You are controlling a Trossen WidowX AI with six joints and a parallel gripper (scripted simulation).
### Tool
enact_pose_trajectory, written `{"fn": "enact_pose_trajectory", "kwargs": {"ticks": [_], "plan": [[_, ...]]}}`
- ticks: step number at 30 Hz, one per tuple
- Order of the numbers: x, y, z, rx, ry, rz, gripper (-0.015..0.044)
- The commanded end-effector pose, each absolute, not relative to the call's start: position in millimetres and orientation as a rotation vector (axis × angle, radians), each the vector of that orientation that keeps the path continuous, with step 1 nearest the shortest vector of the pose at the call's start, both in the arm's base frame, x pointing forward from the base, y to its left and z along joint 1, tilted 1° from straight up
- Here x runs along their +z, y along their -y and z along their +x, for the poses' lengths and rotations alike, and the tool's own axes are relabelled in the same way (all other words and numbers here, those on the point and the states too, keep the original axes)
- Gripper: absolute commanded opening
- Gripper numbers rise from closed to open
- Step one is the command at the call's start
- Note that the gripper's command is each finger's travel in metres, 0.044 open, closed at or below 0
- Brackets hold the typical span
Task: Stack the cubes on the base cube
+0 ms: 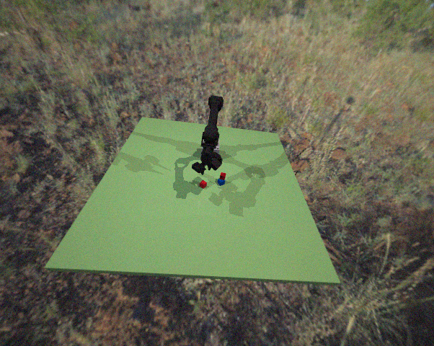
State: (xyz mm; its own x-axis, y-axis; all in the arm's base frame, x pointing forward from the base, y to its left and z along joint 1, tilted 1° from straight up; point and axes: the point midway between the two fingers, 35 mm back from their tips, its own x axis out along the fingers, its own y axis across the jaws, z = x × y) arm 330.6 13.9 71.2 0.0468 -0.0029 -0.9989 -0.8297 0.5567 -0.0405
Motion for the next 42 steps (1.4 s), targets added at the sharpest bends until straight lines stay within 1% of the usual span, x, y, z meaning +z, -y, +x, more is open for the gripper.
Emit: {"fn": "enact_pose_trajectory", "kwargs": {"ticks": [1, 6, 12, 42], "plan": [[73, -6, 333, 0.801, -1.376, -0.836, 0.0265], [70, -6, 333, 0.801, -1.376, -0.836, 0.0265], [12, -6, 335, 0.801, -1.376, -0.836, 0.0265], [-29, -6, 337, 0.801, -1.376, -0.836, 0.0265]]}}
